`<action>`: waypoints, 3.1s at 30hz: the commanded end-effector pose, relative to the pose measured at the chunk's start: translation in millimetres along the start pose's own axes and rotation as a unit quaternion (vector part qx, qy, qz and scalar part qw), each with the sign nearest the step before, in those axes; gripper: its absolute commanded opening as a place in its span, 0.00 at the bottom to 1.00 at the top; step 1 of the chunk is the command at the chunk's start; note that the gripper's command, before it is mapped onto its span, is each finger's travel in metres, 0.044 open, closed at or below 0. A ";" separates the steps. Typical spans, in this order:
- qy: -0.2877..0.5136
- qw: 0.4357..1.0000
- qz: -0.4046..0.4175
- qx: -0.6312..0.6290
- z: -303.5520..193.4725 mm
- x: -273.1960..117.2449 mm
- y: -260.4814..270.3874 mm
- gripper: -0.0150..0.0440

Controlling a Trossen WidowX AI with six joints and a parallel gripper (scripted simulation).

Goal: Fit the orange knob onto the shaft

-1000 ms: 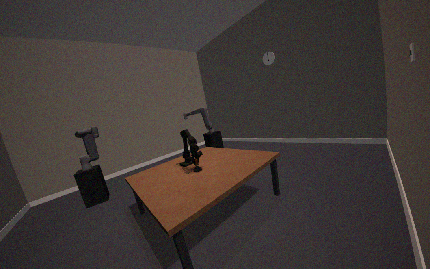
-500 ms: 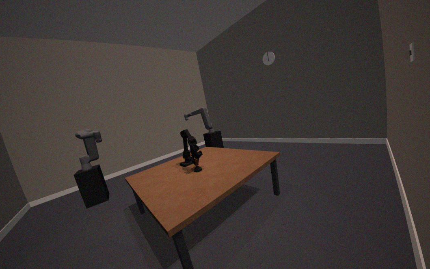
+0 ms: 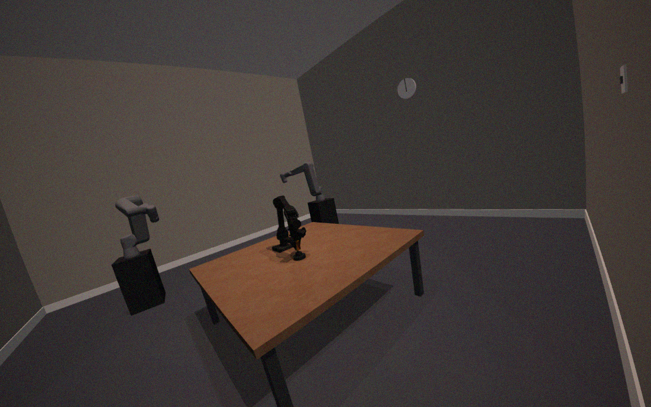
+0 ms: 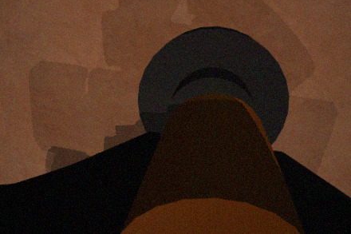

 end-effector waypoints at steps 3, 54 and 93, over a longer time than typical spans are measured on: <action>-0.002 0.999 0.002 -0.032 -1.0 2.0 1.4 0.25; -0.002 0.991 0.002 -0.137 -0.4 3.5 1.1 0.25; -0.002 0.971 0.002 -0.239 -0.7 2.7 1.3 0.25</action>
Point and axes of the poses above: the point midway between the two fingers, 35 mm back from their tips, its own x axis out along the fingers, its own y axis across the jaws, z = x × y, the point moved 1 cm from there along -x, back along the fingers, and after that the axes turned 3 degrees about x, right-handed, at the moved point
